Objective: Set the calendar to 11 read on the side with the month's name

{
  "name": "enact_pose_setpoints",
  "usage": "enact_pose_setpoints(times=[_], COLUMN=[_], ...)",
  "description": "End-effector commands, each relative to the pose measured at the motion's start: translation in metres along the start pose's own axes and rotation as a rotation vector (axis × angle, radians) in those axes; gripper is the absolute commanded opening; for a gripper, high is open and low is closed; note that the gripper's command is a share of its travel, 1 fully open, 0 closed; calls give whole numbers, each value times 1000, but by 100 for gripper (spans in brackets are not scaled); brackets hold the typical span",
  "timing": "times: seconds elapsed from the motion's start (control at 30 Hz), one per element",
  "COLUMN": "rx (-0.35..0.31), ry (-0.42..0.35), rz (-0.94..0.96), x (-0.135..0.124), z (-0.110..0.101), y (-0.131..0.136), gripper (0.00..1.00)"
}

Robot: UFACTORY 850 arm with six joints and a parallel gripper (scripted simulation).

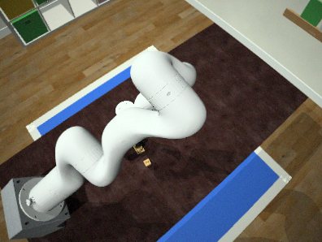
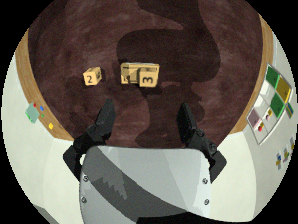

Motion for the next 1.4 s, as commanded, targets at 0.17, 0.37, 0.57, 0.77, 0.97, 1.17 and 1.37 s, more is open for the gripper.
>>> enact_pose_setpoints(times=[0.17, 0.37, 0.57, 0.77, 0.97, 1.17, 1.37], rx=[0, -4, -8, -13, -16, -19, -20], ry=[-1, -7, -14, -18, -19, -19, -16], rz=[11, 138, 305, 476, 622, 786, 961], x=[0, -3, -5, -7, -7, -7, -6], z=[0, 4, 8, 11, 14, 16, 18], y=[-1, -10, -23, -37, -49, -62, -77], gripper=[100, 100, 100, 100, 100, 100, 100])
Point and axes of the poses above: the point where the finger pads meet when closed, its own z axis out along the fingers, its own y axis across the jaws, x = y × z, the point moved 9 cm from there along -z, back along the fingers, and after that the axes turned 2 degrees about -z, right-handed, at the moved point
